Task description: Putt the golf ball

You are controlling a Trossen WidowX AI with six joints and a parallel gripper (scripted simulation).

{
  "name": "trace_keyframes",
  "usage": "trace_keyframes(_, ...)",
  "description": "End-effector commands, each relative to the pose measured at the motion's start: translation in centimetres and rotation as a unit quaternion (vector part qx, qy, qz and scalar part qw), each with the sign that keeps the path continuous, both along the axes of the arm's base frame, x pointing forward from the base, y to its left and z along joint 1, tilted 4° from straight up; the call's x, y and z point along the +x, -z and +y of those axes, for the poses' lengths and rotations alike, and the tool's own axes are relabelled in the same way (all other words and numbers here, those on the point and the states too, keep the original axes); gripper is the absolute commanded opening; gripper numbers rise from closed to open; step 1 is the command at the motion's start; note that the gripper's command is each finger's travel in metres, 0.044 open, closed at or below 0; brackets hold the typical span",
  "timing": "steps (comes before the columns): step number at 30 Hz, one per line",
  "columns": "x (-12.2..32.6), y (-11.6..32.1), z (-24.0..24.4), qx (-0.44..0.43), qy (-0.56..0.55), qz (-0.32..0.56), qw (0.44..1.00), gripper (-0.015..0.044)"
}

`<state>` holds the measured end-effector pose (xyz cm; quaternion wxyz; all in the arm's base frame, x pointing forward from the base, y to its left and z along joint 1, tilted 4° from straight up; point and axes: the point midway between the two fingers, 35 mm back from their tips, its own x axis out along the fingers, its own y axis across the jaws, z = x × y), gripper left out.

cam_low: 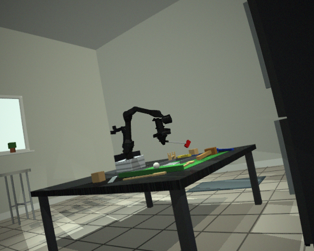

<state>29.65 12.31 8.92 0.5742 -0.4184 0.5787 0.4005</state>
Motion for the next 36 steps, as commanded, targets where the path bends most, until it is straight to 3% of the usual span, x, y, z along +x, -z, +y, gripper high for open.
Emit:
trace_keyframes(1, 1.0, -0.4, -2.6, 0.002, 0.045, -0.009, 0.999, 0.0)
trace_keyframes(36, 0.5, -1.1, -21.2, -0.008, 0.34, -0.03, 0.94, 0.0)
